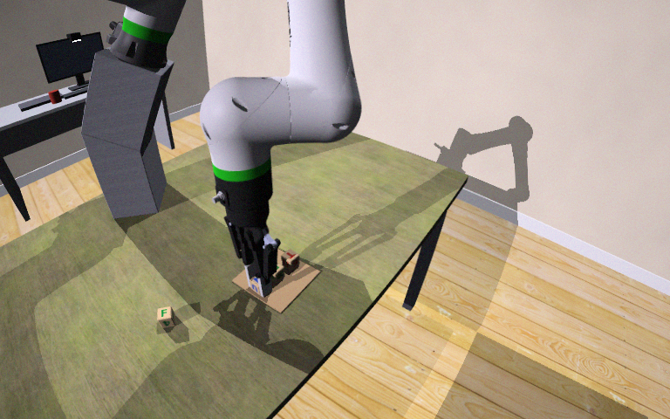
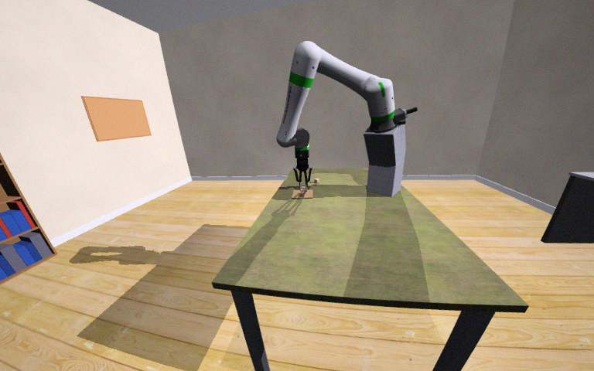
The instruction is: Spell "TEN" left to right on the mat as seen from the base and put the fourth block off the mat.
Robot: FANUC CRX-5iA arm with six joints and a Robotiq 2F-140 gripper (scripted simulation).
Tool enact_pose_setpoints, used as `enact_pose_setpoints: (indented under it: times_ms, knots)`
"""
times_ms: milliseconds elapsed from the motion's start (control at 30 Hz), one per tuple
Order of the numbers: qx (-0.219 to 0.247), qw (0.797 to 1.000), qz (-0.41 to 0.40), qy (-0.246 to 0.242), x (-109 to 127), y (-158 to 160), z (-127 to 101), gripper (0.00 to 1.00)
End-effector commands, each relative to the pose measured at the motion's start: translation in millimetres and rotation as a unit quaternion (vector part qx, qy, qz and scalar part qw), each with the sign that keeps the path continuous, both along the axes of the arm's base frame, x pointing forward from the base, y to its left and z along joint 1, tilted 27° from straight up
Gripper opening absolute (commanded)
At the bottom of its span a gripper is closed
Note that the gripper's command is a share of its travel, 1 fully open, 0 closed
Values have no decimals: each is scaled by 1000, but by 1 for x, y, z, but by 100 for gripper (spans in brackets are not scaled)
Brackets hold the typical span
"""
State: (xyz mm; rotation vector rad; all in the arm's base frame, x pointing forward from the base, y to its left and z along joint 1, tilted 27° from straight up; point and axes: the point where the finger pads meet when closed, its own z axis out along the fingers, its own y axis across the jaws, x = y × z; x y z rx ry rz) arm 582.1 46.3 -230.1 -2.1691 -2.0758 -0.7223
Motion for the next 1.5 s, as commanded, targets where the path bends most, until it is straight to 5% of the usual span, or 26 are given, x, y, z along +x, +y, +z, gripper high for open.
enact_pose_setpoints:
  times_ms: [0, 733, 1467]
  knots:
    - [0, 1000, 0, 0, 0, 0, 0, 16]
    - [0, 1000, 0, 0, 0, 0, 0, 28]
    - [0, 1000, 0, 0, -5, -7, 17, 28]
